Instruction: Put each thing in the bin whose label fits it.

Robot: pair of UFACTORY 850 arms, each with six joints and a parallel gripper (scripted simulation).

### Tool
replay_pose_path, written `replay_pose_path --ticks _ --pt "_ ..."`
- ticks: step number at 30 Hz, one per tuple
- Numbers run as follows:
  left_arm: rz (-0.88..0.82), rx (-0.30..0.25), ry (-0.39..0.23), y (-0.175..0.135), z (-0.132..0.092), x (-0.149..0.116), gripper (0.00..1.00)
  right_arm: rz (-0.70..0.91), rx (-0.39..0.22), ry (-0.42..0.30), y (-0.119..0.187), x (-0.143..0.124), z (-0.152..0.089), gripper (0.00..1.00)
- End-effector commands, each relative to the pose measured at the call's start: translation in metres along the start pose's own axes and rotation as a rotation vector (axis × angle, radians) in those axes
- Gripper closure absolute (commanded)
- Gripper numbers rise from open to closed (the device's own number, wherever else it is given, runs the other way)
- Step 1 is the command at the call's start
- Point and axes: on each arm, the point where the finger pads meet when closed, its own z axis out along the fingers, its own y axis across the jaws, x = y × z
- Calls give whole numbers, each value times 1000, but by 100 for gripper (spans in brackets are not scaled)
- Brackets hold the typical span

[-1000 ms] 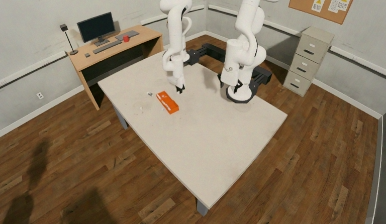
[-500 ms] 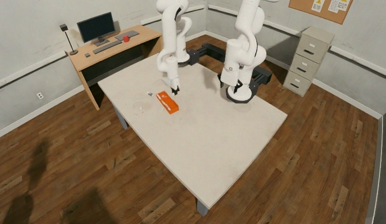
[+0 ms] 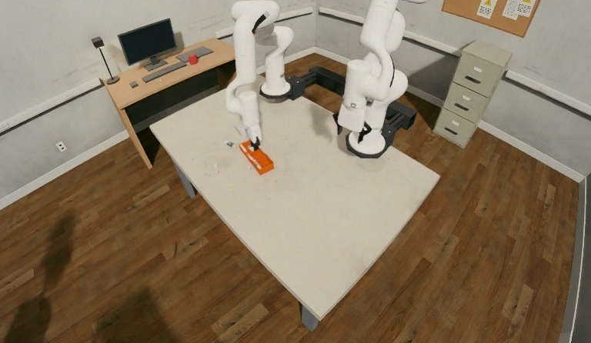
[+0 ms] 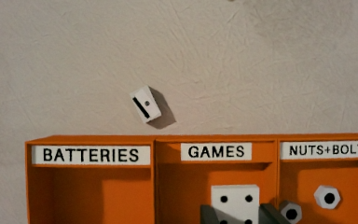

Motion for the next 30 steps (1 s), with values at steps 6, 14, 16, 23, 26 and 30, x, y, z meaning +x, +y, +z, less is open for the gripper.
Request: replay_pose_path --ticks 6,14,16,23,26,30 --pt "0 0 -1 0 0 -1 0 0 0 1 -1 0 0 79" --pt "0 0 -1 0 0 -1 0 0 0 1 -1 -1 6 79" --pt "0 0 -1 0 0 -1 0 0 0 1 -1 -1 10 79" --pt "0 0 -1 0 0 -1 0 0 0 1 -1 -1 24 79" --pt "0 0 -1 0 0 -1 0 0 0 1 -1 -1 30 79" --pt "0 0 -1 0 0 -1 0 0 0 1 -1 -1 36 79"
